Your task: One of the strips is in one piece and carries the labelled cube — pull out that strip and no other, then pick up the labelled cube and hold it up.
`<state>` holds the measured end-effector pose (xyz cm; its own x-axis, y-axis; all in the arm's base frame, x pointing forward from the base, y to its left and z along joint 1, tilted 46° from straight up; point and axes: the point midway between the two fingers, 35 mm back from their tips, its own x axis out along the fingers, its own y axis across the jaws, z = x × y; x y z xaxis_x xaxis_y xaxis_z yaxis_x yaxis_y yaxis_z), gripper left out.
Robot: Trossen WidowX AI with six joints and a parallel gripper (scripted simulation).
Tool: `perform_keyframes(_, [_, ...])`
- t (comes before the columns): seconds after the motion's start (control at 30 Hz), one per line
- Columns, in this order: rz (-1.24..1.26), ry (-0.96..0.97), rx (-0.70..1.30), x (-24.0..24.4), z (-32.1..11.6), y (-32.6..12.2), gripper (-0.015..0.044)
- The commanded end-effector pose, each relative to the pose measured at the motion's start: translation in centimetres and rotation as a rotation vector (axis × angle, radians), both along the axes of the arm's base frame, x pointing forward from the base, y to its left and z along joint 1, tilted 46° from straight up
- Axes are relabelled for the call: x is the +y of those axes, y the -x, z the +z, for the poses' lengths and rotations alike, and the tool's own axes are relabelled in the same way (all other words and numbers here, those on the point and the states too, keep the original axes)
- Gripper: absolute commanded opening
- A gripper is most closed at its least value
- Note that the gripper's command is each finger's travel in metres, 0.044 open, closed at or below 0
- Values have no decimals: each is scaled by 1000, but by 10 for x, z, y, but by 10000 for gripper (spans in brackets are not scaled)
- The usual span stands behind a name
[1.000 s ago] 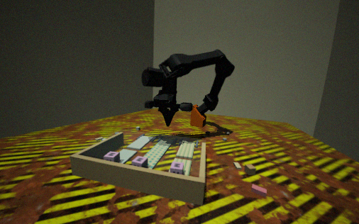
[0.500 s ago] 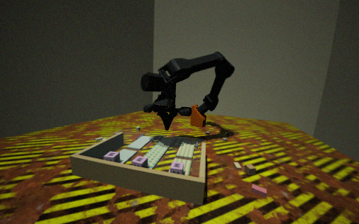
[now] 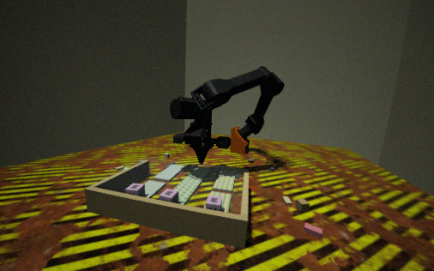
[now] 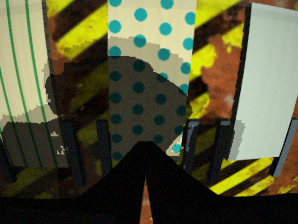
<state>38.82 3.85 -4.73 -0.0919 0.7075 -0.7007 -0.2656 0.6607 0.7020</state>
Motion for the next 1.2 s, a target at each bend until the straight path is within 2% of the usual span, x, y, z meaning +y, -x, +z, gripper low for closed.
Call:
perform_keyframes(0.0, [-6, -4, 8, 4, -6, 1, 0])
perform_keyframes(1.17, [-5, -6, 9, 17, -20, 4, 0])
